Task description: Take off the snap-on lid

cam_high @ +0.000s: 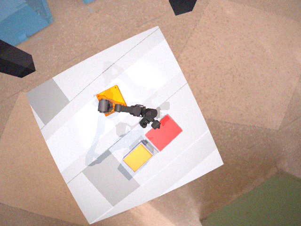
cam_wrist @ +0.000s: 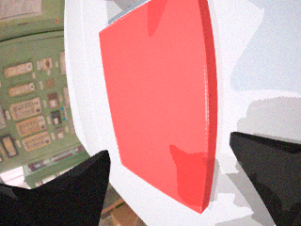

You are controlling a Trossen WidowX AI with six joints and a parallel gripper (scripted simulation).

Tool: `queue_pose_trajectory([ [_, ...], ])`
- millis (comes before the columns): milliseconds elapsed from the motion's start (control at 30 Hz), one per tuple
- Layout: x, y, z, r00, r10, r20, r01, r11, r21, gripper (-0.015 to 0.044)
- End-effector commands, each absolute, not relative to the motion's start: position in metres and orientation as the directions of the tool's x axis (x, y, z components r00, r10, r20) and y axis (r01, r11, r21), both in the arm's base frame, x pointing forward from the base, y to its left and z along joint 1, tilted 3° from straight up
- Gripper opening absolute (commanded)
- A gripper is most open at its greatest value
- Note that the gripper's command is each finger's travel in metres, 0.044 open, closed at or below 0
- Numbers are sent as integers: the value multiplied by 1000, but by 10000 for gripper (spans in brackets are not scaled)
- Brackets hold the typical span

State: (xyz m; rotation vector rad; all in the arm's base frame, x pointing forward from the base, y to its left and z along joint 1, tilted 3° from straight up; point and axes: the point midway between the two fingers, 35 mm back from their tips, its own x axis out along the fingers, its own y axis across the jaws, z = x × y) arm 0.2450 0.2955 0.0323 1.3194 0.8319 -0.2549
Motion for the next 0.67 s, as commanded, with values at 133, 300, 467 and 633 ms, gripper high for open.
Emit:
queue_pose_trajectory([
  [133,230,289,33,695,281,-662,605,267,750,440],
  [300,221,285,33,695,281,-662,606,268,749,440],
  [467,211,281,33,694,280,-663,607,268,748,440],
  [633,202,277,34,693,280,-664,608,268,748,440],
])
